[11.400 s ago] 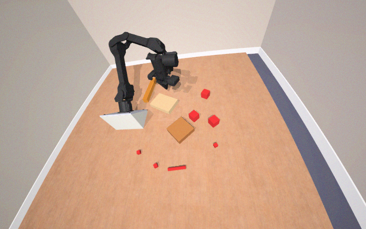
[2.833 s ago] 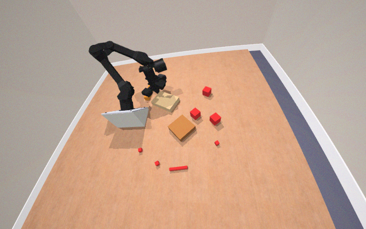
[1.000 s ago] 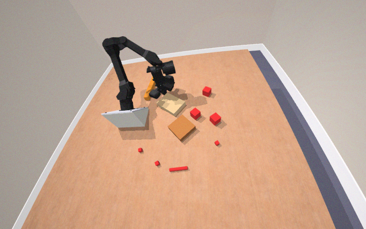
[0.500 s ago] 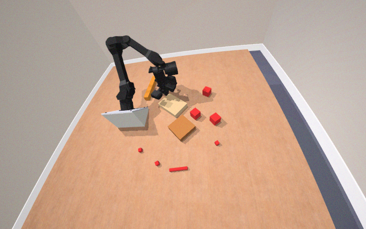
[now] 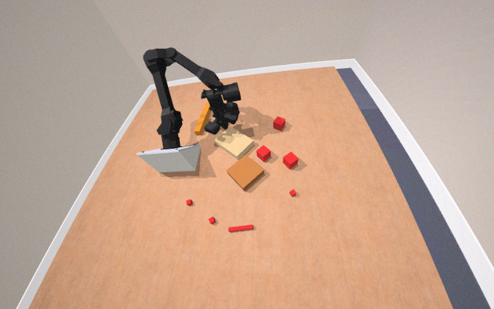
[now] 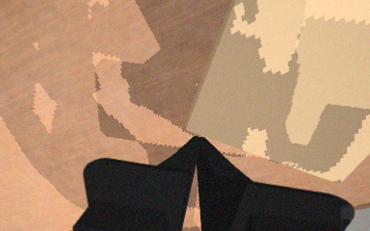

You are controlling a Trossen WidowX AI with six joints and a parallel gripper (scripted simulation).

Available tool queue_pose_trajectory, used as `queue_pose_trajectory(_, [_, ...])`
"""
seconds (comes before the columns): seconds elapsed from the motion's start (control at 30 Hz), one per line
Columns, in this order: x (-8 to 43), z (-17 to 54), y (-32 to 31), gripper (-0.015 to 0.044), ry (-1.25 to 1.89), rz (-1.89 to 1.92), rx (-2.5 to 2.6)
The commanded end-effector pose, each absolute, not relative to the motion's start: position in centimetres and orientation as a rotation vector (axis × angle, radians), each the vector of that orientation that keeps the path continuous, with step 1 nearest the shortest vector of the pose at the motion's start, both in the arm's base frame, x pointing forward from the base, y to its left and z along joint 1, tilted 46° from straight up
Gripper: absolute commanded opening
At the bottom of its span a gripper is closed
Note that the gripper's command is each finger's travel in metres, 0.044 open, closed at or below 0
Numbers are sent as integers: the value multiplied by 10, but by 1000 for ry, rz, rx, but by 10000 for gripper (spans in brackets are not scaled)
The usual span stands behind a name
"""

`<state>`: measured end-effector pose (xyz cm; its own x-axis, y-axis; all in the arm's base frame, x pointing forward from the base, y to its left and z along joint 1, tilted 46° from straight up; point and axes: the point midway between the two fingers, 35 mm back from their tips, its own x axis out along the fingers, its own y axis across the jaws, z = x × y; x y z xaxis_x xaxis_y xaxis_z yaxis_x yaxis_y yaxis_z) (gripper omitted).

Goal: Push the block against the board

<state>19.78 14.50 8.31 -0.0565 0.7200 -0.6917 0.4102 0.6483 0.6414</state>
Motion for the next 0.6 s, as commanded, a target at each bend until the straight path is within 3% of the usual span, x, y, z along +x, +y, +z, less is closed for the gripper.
queue_pose_trajectory(0.0, [191, 84, 147, 0, 1687, 321, 929])
queue_pose_trajectory(0.57, [166, 93, 154, 0, 1688, 325, 934])
